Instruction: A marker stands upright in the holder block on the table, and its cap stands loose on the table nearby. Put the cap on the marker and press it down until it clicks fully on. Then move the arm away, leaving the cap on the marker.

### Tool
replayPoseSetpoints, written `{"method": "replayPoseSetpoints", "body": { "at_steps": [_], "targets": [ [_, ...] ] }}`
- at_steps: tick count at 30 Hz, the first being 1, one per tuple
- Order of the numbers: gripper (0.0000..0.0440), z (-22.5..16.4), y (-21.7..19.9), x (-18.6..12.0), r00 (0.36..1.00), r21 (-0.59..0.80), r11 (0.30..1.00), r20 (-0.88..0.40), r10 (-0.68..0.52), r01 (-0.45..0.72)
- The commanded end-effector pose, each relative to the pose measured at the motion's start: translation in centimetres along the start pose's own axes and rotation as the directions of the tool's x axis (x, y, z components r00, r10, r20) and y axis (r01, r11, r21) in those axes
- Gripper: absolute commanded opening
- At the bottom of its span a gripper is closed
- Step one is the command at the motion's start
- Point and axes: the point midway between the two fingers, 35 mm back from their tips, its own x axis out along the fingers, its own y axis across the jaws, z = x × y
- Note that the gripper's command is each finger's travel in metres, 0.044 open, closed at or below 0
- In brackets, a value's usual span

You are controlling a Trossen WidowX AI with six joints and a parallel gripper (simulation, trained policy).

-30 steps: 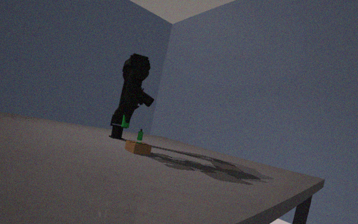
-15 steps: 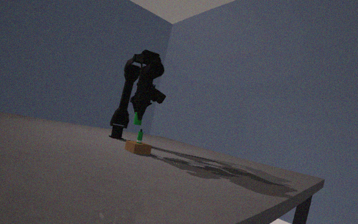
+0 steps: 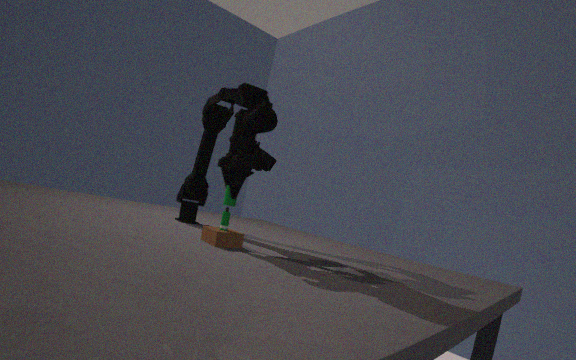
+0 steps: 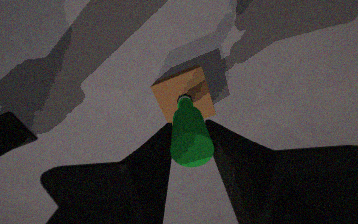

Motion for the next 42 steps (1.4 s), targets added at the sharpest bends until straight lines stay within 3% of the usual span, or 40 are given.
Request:
{"method": "replayPoseSetpoints", "body": {
  "at_steps": [1,21,27,35,42],
  "targets": [
    [0.0017,0.1,0.0,0.6,1.0,0.006,1.0,0.0,0.022,-0.022],
    [0.0009,-0.3,0.6,5.8,0.993,-0.04,0.992,0.004,0.118,-0.118],
    [0.0166,-0.4,1.0,6.5,0.99,-0.046,0.989,-0.006,0.139,-0.139],
    [0.0223,-0.4,2.0,6.6,0.986,-0.067,0.984,0.004,0.169,-0.168],
    [0.0313,-0.2,2.4,6.5,0.986,-0.086,0.983,0.019,0.163,-0.161]
  ]
}}
